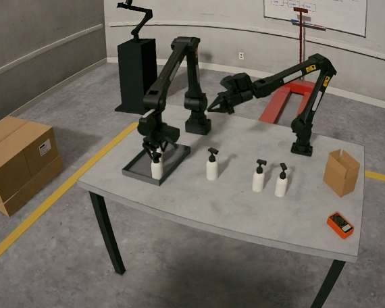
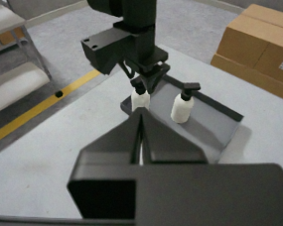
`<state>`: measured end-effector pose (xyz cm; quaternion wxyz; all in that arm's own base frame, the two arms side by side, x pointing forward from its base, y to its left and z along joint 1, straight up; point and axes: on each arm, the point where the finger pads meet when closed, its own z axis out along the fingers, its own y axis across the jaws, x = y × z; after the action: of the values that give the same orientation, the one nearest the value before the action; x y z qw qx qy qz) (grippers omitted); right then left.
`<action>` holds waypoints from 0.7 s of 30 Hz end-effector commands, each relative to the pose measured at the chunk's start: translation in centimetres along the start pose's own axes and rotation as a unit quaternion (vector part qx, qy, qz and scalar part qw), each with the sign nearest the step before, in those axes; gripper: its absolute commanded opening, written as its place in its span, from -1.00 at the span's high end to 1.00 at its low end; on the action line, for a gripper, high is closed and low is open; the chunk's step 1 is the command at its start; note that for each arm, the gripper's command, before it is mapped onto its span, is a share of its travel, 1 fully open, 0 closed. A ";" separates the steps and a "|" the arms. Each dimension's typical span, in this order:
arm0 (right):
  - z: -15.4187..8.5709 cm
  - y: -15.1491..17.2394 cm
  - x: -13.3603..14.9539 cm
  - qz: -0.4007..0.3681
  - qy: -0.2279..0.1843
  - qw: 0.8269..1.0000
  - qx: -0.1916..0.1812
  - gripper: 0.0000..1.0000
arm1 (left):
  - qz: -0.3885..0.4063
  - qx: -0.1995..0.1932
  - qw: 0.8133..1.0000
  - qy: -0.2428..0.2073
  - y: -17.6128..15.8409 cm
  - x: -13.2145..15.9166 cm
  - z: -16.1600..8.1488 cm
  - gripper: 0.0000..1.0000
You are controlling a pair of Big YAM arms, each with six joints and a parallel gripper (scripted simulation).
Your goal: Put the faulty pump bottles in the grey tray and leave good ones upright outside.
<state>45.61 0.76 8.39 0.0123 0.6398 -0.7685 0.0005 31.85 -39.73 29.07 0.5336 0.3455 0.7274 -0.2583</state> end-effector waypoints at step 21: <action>-5.9 -1.7 0.7 0.195 -0.010 0.981 0.019 -1.00 | 0.005 0.006 1.000 -0.026 -0.6 -7.6 -1.5 1.00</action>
<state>44.79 0.41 9.27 0.0275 0.5649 -0.8245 -0.0162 31.58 -39.39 28.47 0.5103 0.3534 0.7440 -0.2471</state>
